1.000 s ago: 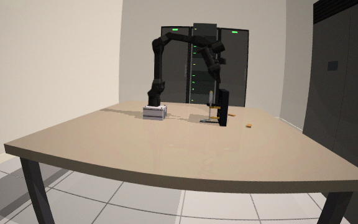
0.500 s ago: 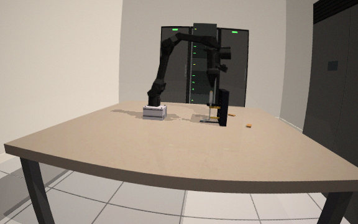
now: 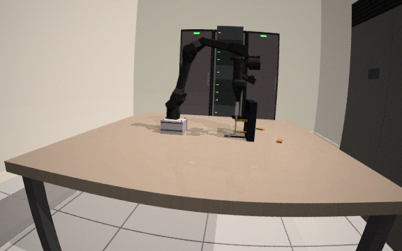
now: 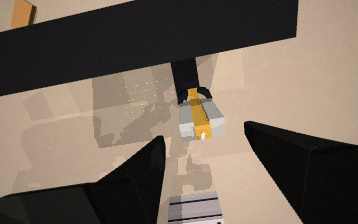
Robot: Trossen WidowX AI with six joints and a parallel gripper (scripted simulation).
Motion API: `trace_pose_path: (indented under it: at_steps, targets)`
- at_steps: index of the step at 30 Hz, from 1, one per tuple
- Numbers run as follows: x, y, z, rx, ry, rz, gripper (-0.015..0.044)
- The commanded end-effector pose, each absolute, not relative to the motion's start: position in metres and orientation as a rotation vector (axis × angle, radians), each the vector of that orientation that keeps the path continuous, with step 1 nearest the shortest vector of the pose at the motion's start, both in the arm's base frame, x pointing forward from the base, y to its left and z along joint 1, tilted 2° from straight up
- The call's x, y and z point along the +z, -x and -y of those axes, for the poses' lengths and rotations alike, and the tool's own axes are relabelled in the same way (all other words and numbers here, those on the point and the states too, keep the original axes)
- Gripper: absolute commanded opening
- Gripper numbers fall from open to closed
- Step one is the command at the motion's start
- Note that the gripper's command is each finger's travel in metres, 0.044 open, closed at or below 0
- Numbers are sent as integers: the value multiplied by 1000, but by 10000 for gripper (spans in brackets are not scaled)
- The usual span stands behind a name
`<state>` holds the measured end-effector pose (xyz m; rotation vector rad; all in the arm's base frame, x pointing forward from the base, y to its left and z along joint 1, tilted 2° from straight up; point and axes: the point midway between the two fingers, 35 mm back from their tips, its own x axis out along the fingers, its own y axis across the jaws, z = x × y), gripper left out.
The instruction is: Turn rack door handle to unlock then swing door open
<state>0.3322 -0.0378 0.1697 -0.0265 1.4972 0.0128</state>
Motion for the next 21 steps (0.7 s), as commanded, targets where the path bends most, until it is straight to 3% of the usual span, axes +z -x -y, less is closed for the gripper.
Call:
trace_pose_path:
  at_steps: [1,21]
  targets:
    - [162,-332,39,11,32,-1504,291]
    - [129,-334,39,11,32,-1504,291]
